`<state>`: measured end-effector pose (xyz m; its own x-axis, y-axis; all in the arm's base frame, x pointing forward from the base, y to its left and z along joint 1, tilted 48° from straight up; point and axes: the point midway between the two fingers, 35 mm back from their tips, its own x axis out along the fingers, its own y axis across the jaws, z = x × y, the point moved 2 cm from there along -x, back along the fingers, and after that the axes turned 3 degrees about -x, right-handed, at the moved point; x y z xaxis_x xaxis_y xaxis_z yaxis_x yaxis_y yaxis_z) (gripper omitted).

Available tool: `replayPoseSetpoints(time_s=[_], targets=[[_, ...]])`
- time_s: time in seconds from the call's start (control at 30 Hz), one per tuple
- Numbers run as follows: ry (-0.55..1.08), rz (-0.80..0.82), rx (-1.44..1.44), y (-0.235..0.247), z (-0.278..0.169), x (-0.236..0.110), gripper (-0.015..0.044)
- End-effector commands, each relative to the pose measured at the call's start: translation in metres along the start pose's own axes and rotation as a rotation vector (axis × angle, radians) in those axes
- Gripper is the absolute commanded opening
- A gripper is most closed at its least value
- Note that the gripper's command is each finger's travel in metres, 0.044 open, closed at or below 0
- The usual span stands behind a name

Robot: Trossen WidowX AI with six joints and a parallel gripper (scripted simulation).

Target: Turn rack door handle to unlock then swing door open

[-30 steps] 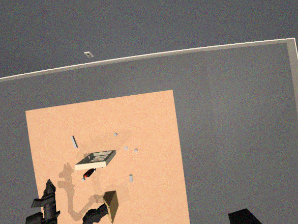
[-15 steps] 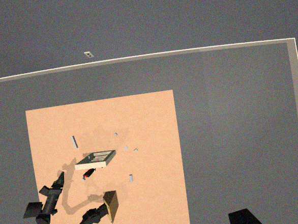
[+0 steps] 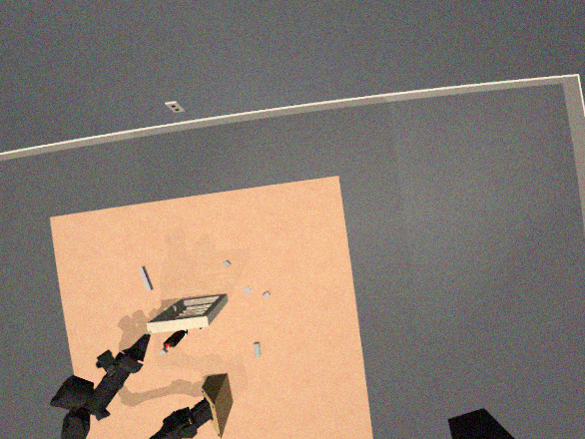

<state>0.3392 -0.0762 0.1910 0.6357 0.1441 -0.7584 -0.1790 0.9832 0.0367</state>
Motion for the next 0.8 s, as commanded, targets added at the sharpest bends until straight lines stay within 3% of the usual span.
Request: replayPoseSetpoints(time_s=[0.0, 0.77], targets=[[0.065, 0.056, 0.024, -0.008, -0.008, 0.004, 0.0299], [0.304, 0.457, 0.326, -0.052, -0.054, 0.003, 0.0299]])
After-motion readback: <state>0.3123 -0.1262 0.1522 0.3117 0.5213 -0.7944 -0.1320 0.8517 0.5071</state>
